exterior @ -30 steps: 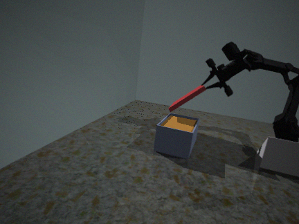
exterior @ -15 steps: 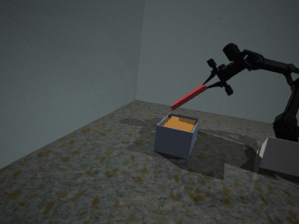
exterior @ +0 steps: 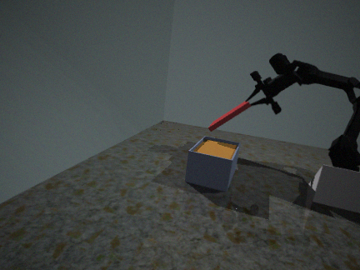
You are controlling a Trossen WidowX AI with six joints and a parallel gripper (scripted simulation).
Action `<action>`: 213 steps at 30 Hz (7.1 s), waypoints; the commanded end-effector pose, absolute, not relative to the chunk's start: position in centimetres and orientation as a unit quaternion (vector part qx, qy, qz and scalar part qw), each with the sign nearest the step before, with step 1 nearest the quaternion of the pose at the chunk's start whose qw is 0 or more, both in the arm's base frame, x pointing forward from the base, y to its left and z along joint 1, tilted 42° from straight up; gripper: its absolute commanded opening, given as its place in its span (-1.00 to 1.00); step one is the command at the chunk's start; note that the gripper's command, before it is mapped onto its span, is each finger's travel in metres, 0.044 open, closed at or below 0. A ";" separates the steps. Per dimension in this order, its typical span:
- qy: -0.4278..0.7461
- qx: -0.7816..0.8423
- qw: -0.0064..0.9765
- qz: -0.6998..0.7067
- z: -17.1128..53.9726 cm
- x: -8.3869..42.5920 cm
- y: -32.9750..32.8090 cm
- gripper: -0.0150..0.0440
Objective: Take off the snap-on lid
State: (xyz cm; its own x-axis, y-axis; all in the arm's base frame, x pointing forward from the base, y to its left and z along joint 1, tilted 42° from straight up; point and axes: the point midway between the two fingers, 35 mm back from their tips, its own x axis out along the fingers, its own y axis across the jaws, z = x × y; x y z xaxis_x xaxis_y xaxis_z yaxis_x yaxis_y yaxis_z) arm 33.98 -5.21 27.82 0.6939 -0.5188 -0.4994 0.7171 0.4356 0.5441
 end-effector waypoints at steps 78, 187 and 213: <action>0.120 0.387 0.841 -0.359 31.9 32.0 -13.1 -0.49; 0.118 0.385 0.842 -0.359 25.5 31.3 -18.9 -0.49; 0.118 0.385 0.842 -0.359 24.0 31.2 -20.3 -0.49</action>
